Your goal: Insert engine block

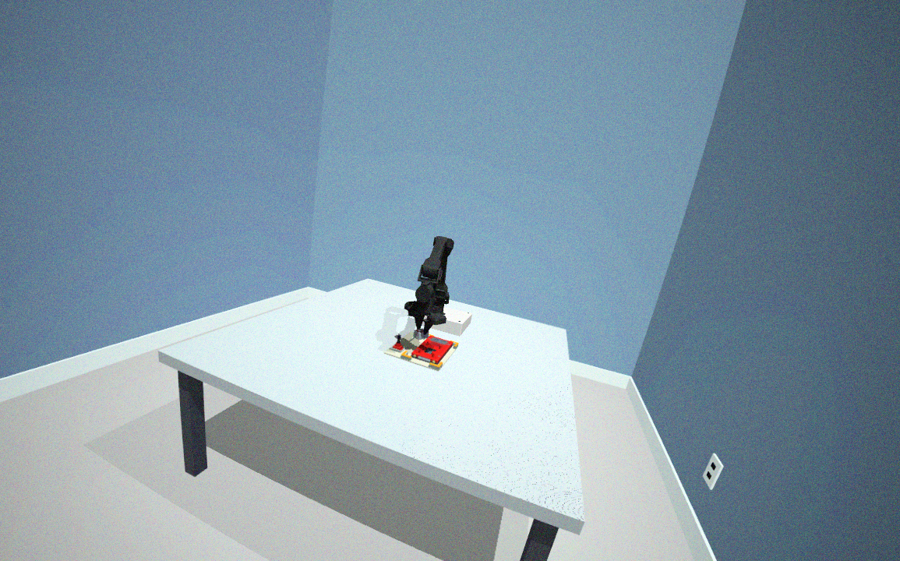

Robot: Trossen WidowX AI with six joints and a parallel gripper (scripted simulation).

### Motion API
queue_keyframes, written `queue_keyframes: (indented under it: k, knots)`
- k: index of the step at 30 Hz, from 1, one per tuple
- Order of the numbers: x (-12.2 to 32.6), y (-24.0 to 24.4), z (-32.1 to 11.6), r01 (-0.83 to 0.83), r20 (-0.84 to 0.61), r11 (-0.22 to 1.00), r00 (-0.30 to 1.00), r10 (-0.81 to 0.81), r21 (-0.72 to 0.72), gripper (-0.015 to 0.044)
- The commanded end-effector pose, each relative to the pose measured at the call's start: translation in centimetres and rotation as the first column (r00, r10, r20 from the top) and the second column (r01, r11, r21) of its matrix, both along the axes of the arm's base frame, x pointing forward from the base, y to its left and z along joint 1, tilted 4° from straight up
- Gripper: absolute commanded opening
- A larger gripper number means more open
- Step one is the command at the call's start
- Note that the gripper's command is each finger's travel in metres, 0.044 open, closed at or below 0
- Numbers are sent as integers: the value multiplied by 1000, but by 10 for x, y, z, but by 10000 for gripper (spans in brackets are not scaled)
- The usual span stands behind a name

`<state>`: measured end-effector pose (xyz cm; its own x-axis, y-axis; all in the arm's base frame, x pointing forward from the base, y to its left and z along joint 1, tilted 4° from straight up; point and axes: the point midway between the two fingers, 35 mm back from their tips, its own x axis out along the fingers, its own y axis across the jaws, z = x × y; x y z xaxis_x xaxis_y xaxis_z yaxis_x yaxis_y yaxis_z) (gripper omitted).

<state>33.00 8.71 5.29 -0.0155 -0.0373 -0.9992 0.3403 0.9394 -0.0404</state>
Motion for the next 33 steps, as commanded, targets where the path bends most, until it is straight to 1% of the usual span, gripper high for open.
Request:
queue_keyframes:
  k: [1,12,14,15,21,33]
  knots:
    - [1,11,-7,-103,-10,995,995,103,5,0]
    - [-1,44,-20,-403,-20,915,915,404,17,0]
    - [-1,47,-22,-436,-20,900,900,436,18,0]
    - [-1,48,-22,-440,-21,898,898,440,18,0]
    - [-4,49,-22,-473,-21,881,881,473,20,158]
    - [-3,49,-22,-431,-20,902,902,431,18,159]
